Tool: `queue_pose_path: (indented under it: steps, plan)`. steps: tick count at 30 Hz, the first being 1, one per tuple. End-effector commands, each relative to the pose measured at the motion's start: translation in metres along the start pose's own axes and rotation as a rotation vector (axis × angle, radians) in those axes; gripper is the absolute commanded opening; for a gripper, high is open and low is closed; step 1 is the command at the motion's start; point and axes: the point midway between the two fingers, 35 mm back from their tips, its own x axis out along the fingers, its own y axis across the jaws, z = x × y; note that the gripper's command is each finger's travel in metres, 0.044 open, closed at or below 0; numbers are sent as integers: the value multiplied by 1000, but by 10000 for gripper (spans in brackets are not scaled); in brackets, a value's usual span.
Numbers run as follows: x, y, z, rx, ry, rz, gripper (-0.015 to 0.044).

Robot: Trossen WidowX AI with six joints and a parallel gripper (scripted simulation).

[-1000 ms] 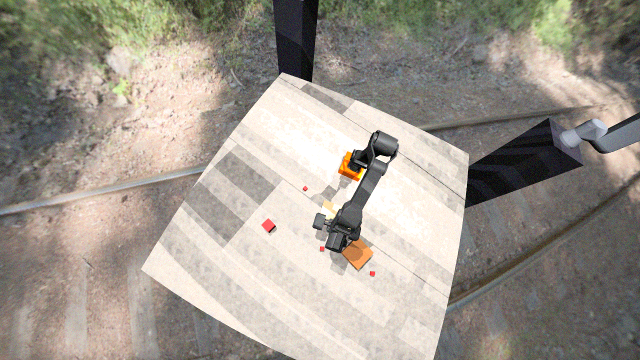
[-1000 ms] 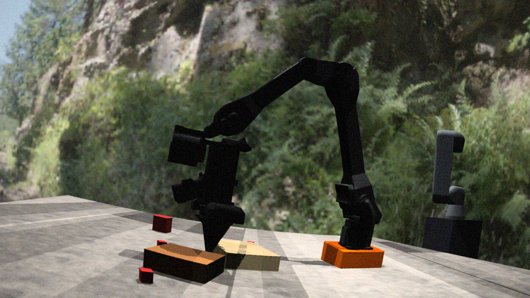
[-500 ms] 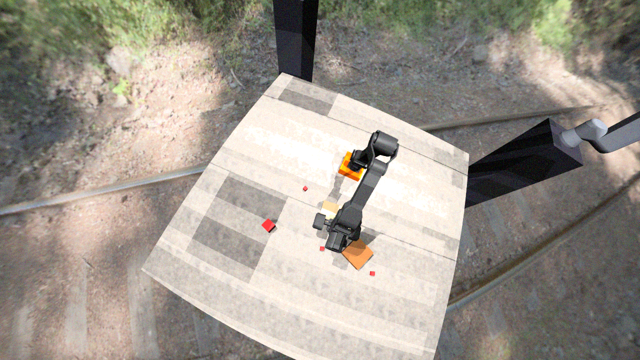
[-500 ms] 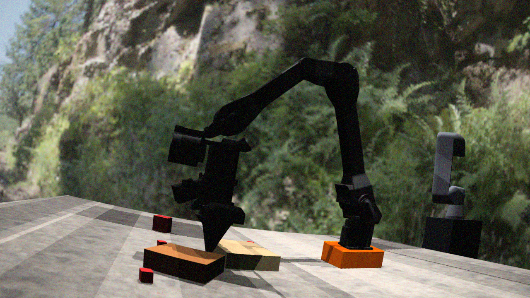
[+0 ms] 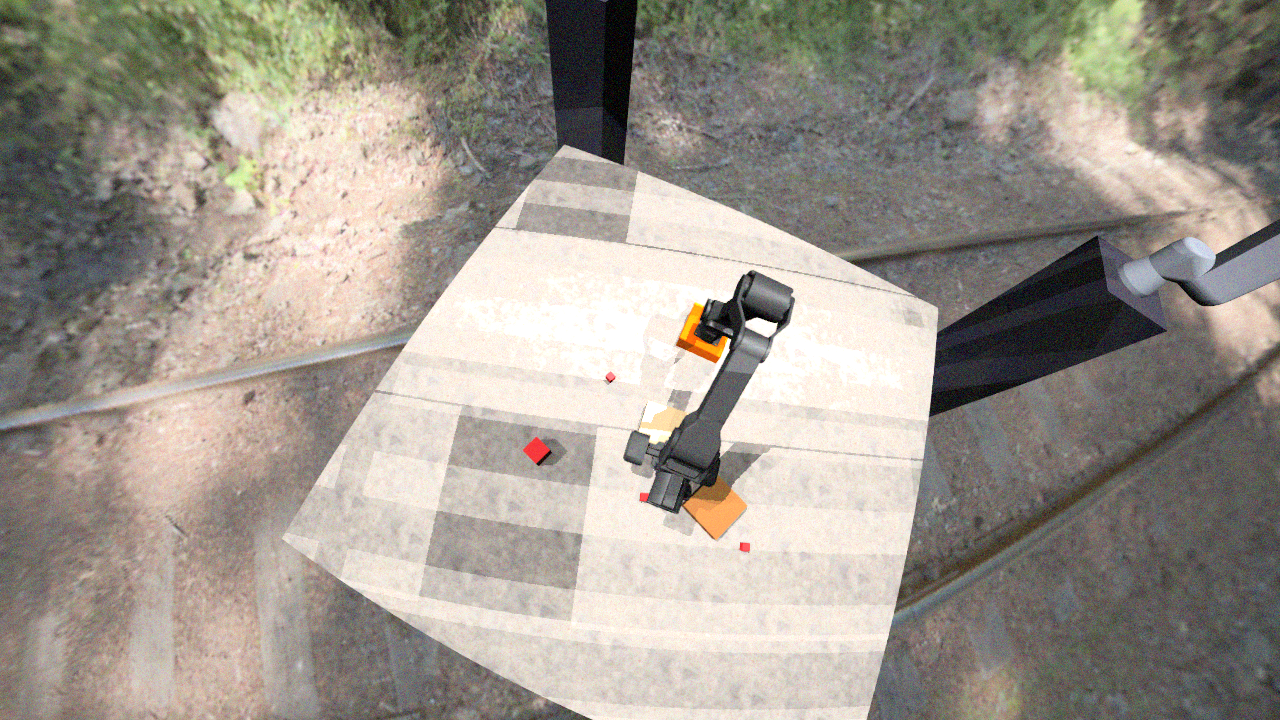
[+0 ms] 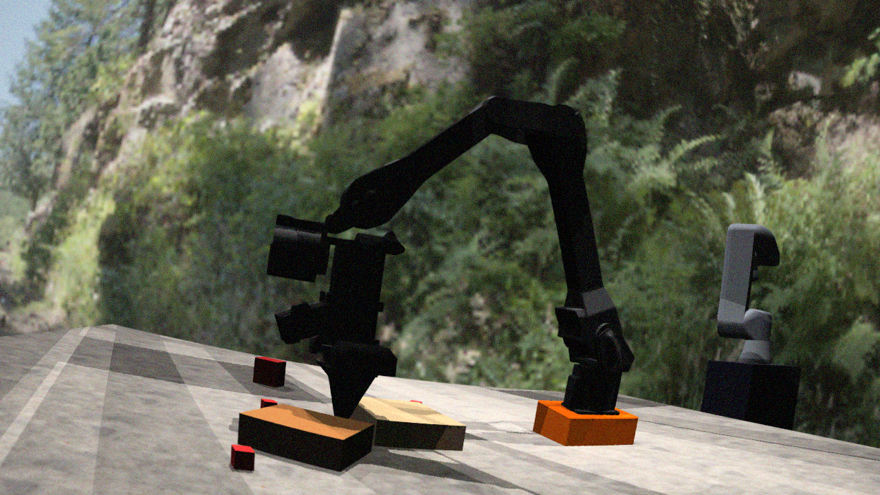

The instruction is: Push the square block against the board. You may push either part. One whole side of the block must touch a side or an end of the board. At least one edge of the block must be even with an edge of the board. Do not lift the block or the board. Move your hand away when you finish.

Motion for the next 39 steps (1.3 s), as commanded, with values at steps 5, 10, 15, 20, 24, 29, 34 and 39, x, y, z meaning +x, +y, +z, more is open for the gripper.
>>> queue_pose_path:
  steps: [5, 10, 15, 20, 24, 29, 34, 39]
  plan:
    - [-2, 0, 15, -1, -7, 1, 0]
    - [-2, 0, 23, -1, -8, 1, 0]
    - [-2, 0, 31, -1, -8, 1, 0]
    - [-4, 0, 32, -4, -6, 0, 0]
    - [-54, 0, 31, -1, -8, 0, 0]
    - [-57, 0, 31, -1, -9, 0, 0]
    - [-65, 17, 1, -1, -6, 2, 0]
    - [-70, 42, -62, 0, -2, 3, 0]
